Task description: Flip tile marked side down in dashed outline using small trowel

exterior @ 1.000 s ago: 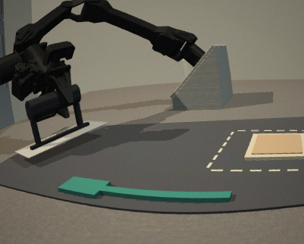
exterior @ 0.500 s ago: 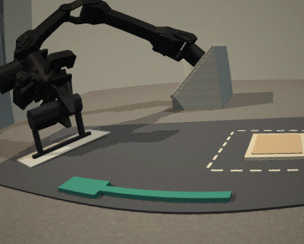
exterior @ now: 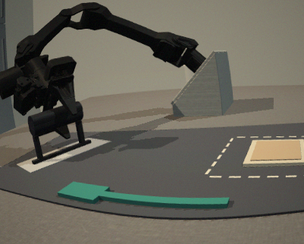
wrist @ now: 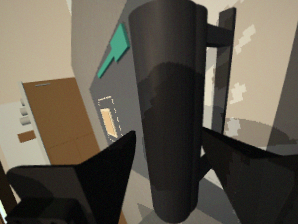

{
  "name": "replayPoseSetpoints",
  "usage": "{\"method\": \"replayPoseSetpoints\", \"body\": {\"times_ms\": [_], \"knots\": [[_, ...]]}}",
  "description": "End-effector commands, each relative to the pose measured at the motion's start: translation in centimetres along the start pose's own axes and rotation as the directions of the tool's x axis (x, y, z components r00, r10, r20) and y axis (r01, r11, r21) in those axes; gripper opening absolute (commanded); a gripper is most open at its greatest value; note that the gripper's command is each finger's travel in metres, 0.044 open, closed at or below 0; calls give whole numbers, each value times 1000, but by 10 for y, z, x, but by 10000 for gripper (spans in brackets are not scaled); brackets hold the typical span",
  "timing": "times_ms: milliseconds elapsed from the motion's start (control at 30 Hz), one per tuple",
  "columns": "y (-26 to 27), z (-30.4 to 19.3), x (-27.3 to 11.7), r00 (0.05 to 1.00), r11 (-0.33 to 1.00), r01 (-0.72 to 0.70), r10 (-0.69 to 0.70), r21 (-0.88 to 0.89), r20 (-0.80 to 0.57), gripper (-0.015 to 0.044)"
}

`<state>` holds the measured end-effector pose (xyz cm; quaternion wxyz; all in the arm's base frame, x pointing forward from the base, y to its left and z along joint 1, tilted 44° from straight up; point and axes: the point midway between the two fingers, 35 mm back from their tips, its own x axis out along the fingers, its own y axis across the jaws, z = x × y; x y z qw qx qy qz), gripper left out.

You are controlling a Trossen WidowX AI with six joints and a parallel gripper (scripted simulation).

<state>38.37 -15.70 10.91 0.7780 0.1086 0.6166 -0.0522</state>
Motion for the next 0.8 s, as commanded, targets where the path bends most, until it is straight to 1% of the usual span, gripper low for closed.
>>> {"method": "replayPoseSetpoints", "body": {"times_ms": [0,133,367,533,600,767], "knots": [[1,0,0,1000,1000,-5,5,-4,3,300],[1,1,-5,1000,1000,-5,5,-3,3,300],[0,1,-55,1000,1000,0,0,-1,1,300],[2,-1,-62,1000,1000,1,-1,0,1,300],[19,-10,-72,1000,1000,1,-1,0,1,300],[73,-54,-106,1000,1000,0,0,4,3,300]]}}
